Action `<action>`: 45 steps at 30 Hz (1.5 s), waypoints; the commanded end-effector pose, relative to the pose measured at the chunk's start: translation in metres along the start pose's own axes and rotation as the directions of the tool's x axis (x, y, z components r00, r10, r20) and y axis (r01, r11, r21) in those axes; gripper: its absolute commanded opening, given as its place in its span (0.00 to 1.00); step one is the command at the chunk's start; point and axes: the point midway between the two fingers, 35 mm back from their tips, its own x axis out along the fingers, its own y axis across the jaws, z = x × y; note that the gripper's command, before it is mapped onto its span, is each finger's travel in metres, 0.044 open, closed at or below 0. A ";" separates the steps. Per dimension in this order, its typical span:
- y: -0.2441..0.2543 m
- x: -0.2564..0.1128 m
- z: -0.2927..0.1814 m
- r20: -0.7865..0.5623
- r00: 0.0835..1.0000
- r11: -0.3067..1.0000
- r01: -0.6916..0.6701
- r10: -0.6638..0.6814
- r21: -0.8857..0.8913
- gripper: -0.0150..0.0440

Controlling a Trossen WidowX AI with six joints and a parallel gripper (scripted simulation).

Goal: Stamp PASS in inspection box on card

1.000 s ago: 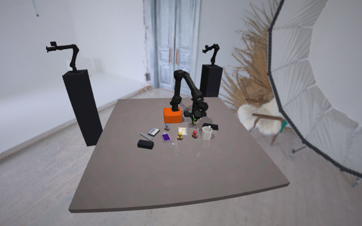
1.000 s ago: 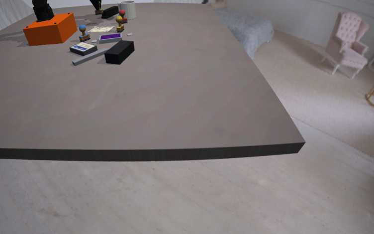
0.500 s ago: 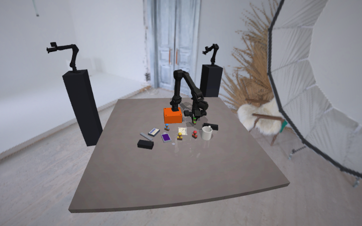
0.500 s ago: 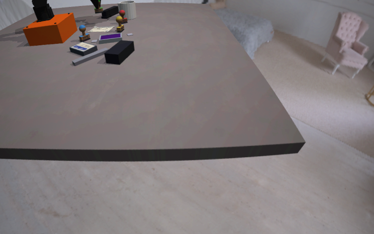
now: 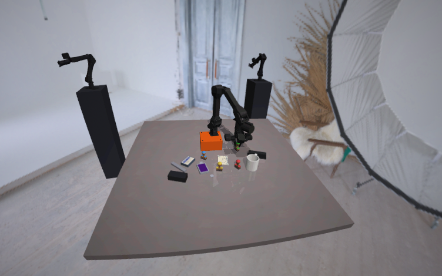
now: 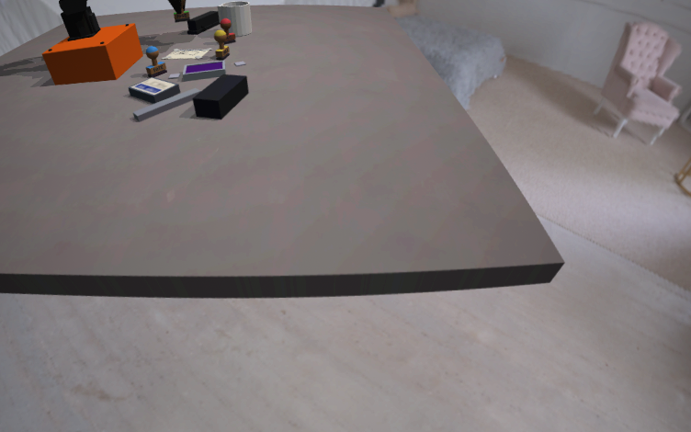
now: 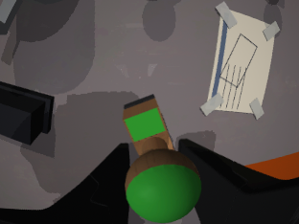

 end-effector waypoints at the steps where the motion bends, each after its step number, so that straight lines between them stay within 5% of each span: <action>1: 0.001 -0.003 0.000 0.001 1.000 1.000 -0.006 0.006 -0.005 0.25; 18: -0.033 -0.010 0.040 0.006 1.000 1.000 -0.005 0.005 -0.005 0.25; 45: -0.161 -0.015 0.110 0.012 1.000 1.000 0.006 -0.006 -0.005 0.25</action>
